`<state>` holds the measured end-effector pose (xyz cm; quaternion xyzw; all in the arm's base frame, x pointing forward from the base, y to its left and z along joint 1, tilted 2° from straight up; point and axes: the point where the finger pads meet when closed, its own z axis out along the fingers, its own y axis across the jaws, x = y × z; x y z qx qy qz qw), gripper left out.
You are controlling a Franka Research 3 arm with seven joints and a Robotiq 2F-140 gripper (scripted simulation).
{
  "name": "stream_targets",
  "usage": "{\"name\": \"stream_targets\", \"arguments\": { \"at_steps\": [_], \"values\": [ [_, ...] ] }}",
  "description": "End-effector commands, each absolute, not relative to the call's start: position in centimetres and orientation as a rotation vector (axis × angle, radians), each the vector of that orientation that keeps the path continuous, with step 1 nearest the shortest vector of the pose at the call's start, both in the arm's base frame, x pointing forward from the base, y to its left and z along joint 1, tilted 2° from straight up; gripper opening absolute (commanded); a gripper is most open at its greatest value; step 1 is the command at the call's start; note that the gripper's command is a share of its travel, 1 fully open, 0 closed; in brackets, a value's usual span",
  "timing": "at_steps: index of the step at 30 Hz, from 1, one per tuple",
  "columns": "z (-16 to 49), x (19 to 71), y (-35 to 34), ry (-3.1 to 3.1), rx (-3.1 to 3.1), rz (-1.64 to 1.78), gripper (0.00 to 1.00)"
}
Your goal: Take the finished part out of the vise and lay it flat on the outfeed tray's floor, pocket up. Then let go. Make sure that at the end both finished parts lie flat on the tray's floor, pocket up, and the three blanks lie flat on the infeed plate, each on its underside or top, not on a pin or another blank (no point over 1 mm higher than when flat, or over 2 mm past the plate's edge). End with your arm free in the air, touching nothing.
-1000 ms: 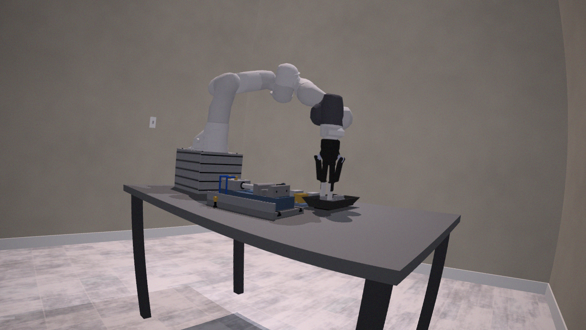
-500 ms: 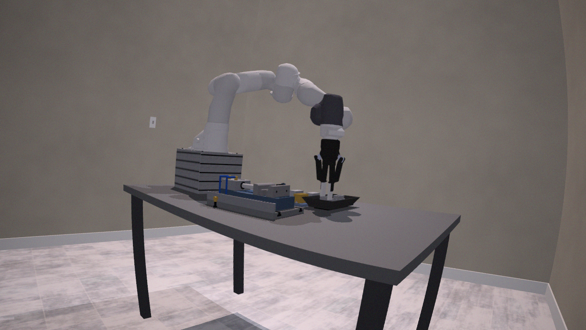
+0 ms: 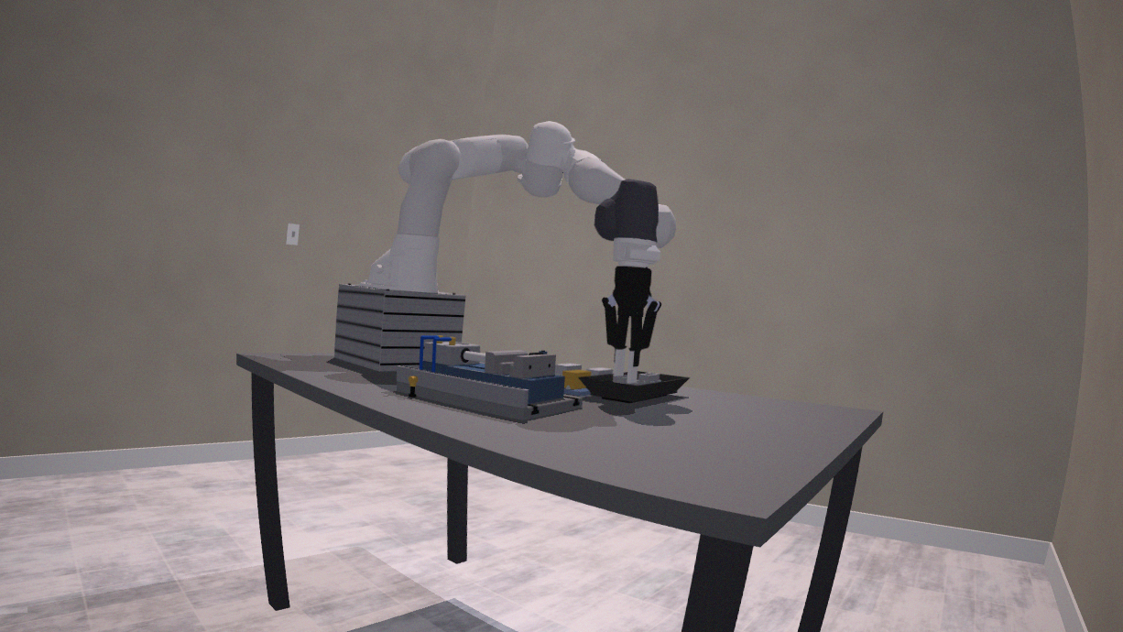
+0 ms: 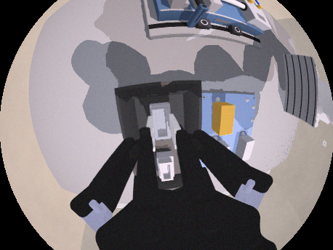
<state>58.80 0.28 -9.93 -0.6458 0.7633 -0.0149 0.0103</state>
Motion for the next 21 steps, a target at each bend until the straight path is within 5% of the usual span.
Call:
{"name": "stream_targets", "arguments": {
  "at_steps": [1, 3, 4, 21],
  "values": [
    [-9.90, 59.00, 0.23, 2.377, -2.018, -0.052, 0.00],
    [-9.90, 59.00, 0.23, 2.377, -2.018, -0.052, 0.00],
    [-9.90, 59.00, 0.23, 2.377, -2.018, -0.052, 0.40],
    [-9.90, 59.00, 0.23, 2.377, -2.018, -0.052, 0.40]
  ]
}}
